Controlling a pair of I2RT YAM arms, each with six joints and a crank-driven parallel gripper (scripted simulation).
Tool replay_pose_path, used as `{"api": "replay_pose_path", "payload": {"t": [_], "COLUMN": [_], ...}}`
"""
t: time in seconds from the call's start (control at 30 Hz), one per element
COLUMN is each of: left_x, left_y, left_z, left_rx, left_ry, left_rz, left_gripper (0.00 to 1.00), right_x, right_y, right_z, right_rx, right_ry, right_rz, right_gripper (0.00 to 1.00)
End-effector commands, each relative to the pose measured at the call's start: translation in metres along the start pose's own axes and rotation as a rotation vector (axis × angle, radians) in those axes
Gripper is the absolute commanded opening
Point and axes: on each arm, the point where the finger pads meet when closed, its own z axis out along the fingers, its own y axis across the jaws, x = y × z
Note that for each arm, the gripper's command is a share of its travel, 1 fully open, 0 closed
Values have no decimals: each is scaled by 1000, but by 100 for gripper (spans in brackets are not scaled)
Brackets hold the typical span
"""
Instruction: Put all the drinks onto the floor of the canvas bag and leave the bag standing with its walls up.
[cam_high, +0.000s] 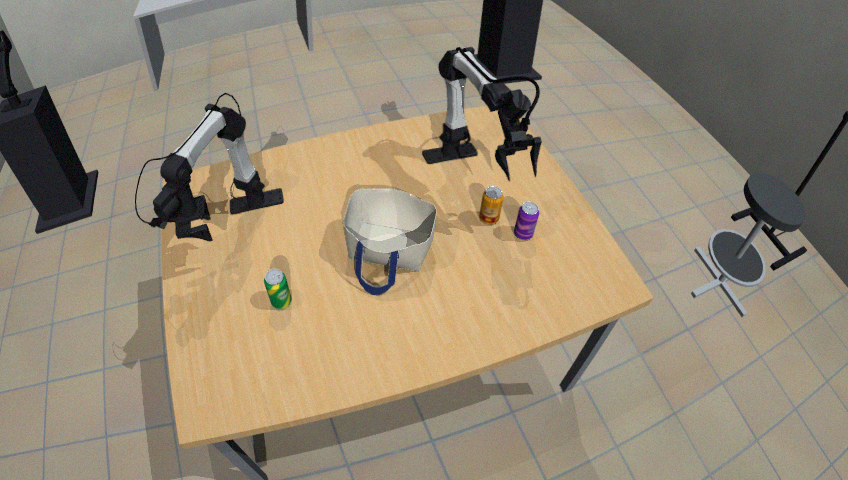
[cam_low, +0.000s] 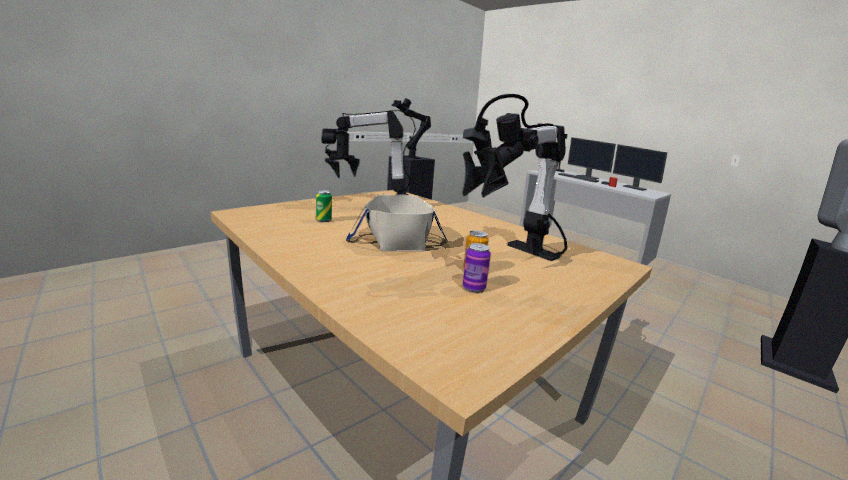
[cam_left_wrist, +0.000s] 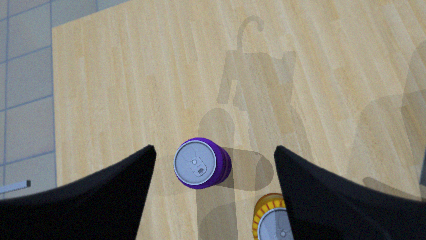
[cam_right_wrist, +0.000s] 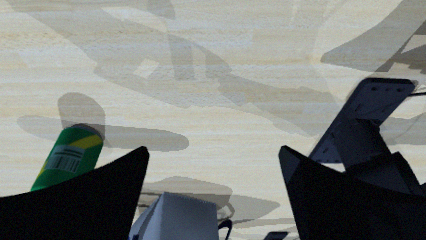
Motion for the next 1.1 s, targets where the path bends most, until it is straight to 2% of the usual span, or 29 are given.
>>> {"api": "replay_pose_path", "payload": {"t": [0.0,0.13,0.17,0.2,0.3,0.43,0.5,0.53,0.57,0.63,0.77,0.87,0.9,0.93,1.0,1.07], "left_x": [11,48,8,30,33,72,75,51,74,90,90,92,81,90,76,86], "left_y": [-4,-2,2,7,7,8,9,13,19,18,20,22,23,26,33,35], "left_z": [2,16,5,17,19,30,31,29,38,42,44,46,44,48,46,57], "left_rx": [91,240,172,170,184,323,385,327,324,374,422,421,407,408,376,372], "left_ry": [101,242,123,186,195,318,326,264,322,364,358,362,337,355,314,327], "left_rz": [46,92,113,78,80,88,103,124,84,70,85,80,96,78,98,87], "left_gripper": [89,89,89,89,89,89,89,89,89,89,89,89,89,89,89,89], "right_x": [-5,-5,-5,-5,-5,-5,-5,-5,-5,-5,-5,-5,-5,-5,-5,-5], "right_y": [4,4,4,4,4,4,4,4,4,4,4,4,4,4,4,4], "right_z": [-14,-14,-14,-14,-14,-14,-14,-14,-14,-14,-14,-14,-14,-14,-14,-14], "right_rx": [-40,-41,-41,-41,-41,-40,-40,-40,-40,-40,-40,-40,-40,-40,-40,-40], "right_ry": [-64,-64,-64,-64,-64,-64,-64,-64,-64,-64,-64,-64,-64,-64,-64,-64], "right_rz": [0,0,0,0,0,0,0,0,0,0,0,0,0,0,0,0], "right_gripper": [100,100,100,100,100,100,100,100,100,100,100,100,100,100,100,100]}}
